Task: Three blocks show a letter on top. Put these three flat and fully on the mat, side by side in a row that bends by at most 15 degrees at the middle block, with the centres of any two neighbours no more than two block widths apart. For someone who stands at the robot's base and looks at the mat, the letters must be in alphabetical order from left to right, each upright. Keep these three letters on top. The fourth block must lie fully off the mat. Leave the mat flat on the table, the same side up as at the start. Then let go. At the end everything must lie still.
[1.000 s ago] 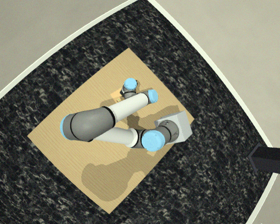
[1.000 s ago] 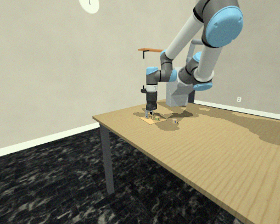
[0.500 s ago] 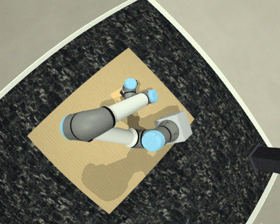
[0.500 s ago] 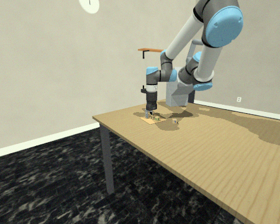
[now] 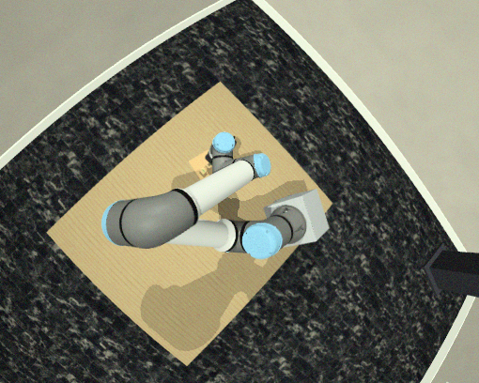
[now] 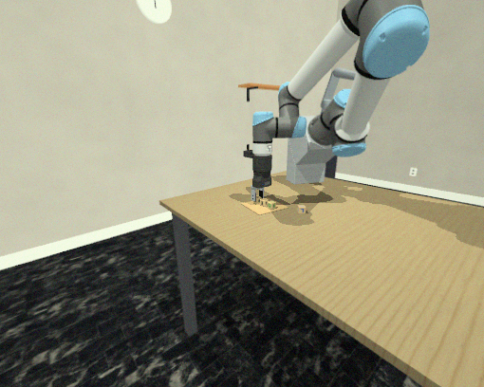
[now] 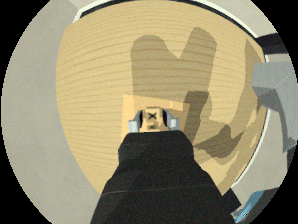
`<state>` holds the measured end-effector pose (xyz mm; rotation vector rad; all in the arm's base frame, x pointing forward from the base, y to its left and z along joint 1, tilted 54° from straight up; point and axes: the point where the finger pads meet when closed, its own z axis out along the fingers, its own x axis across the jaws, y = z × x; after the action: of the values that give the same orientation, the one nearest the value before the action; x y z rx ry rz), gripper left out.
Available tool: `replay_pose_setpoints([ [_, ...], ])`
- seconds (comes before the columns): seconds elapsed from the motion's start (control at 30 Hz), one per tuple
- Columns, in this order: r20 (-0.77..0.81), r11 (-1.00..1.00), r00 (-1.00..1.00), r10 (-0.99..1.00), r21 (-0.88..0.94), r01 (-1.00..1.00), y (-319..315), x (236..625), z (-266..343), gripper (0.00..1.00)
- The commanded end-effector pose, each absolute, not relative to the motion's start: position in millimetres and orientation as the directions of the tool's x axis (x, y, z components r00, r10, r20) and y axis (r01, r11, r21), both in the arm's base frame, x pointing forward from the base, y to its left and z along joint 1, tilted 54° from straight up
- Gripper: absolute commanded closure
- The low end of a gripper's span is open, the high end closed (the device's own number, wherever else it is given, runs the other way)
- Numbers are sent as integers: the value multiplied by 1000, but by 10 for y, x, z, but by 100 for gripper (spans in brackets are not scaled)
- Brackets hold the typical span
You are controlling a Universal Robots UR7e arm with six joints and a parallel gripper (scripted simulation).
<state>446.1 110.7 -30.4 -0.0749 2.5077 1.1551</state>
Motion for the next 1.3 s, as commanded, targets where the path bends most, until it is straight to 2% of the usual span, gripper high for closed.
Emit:
replay_pose_setpoints([
  [0.0,-360,663,-927,108,721,-203,968,4410,-198,21],
  [0.63,-362,664,-926,107,719,-204,572,4261,114,21],
  [1.07,-361,663,-926,108,720,-203,520,4228,157,21],
  [1.1,-361,663,-926,108,720,-203,522,4227,157,0],
  [1.27,-360,662,-927,108,721,-203,527,4226,155,0],
])
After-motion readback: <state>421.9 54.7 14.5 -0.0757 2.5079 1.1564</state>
